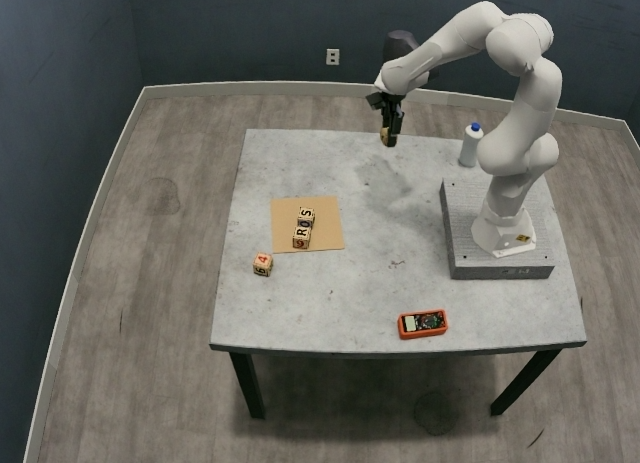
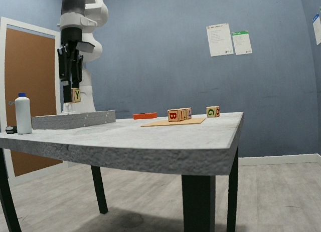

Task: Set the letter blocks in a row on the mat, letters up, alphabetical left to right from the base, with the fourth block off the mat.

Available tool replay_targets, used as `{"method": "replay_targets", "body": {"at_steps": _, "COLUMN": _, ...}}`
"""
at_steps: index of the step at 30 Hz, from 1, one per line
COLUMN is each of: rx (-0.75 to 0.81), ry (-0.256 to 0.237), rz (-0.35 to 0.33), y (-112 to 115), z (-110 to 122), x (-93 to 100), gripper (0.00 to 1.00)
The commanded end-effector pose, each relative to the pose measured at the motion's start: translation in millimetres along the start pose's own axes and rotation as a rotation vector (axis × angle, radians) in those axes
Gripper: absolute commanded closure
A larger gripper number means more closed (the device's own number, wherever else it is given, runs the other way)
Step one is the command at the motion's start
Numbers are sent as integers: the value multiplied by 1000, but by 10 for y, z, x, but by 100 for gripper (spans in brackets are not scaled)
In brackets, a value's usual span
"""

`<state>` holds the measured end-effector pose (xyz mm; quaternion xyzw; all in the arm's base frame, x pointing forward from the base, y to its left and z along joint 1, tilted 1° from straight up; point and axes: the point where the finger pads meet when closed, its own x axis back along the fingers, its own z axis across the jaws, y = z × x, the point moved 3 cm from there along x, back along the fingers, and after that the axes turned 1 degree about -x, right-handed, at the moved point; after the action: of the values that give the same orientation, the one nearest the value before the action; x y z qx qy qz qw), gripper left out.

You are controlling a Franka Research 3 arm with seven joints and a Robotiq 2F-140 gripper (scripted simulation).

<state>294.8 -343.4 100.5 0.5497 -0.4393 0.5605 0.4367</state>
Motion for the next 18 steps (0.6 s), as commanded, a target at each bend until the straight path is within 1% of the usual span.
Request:
{"method": "replay_targets", "body": {"at_steps": 1, "rx": 3, "ry": -6, "rz": -1, "y": -27, "z": -20, "x": 3, "gripper": 67}}
{"method": "replay_targets", "body": {"at_steps": 6, "rx": -154, "ry": -5, "rz": -5, "y": -251, "z": -44, "x": 7, "gripper": 67}}
{"method": "replay_targets", "body": {"at_steps": 9, "rx": -162, "ry": -5, "rz": -5, "y": -263, "z": -46, "x": 8, "gripper": 67}}
{"method": "replay_targets", "body": {"at_steps": 18, "rx": -269, "ry": -4, "rz": -8, "y": -418, "z": -70, "x": 10, "gripper": 67}}
